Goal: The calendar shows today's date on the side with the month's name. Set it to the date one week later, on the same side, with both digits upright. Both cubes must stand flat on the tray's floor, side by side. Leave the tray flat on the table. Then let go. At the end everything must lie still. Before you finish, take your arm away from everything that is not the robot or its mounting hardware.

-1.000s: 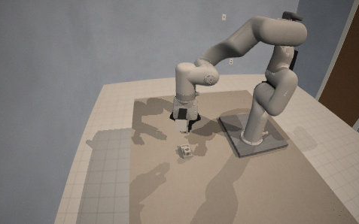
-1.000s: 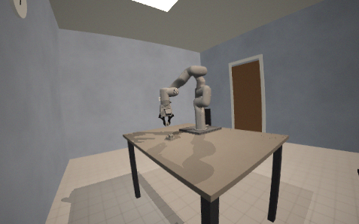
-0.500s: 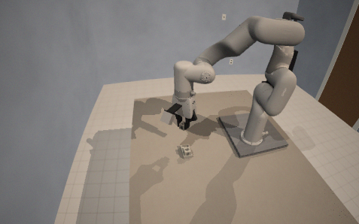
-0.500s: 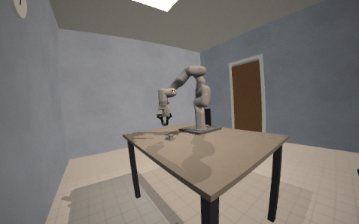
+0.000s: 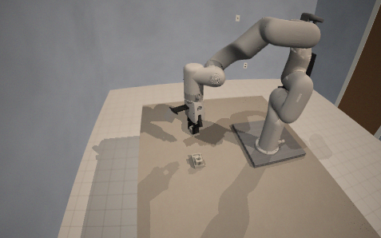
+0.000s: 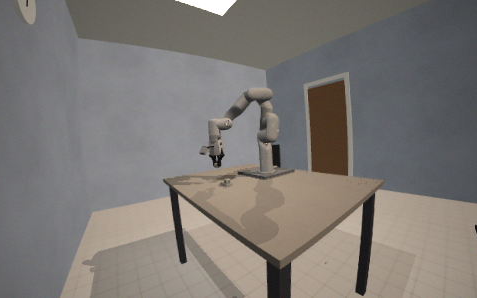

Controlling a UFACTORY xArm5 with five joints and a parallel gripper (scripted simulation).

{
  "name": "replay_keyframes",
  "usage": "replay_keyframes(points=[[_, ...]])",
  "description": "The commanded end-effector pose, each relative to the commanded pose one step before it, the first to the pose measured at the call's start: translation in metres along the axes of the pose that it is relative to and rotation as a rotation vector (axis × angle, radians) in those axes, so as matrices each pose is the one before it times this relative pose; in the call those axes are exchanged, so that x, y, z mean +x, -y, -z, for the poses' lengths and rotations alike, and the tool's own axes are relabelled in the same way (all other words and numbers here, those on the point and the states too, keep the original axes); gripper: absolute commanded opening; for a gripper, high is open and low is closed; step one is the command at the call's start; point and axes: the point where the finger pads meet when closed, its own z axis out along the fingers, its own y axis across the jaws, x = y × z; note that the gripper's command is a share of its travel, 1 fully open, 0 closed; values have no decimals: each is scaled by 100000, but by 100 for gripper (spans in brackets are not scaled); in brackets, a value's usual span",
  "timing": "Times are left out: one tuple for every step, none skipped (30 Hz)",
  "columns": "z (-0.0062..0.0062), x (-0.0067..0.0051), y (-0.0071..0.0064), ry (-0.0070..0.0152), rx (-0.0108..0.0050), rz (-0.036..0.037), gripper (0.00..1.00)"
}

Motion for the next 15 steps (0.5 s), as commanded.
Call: replay_keyframes(points=[[61,-79,-569,-296,-156,-9730,27],[-32,-94,-312,-5,-3,-5519,27],[-26,-65,-259,-4,-2,-4524,27],[-21,-43,-204,-3,-1,-3522,27],[-15,-26,-149,-2,-1,-2556,27],[-10,-15,-98,-1,-1,-1673,27],[-5,-8,-54,-1,0,-924,27],[-2,-3,-21,0,0,-365,27],[0,0,-3,0,0,-55,27],[0,0,0,0,0,0,27],[0,0,0,0,0,0,27],[0,0,0,0,0,0,27],[0,0,0,0,0,0,27],[0,0,0,0,0,0,27],[0,0,0,0,0,0,27]])
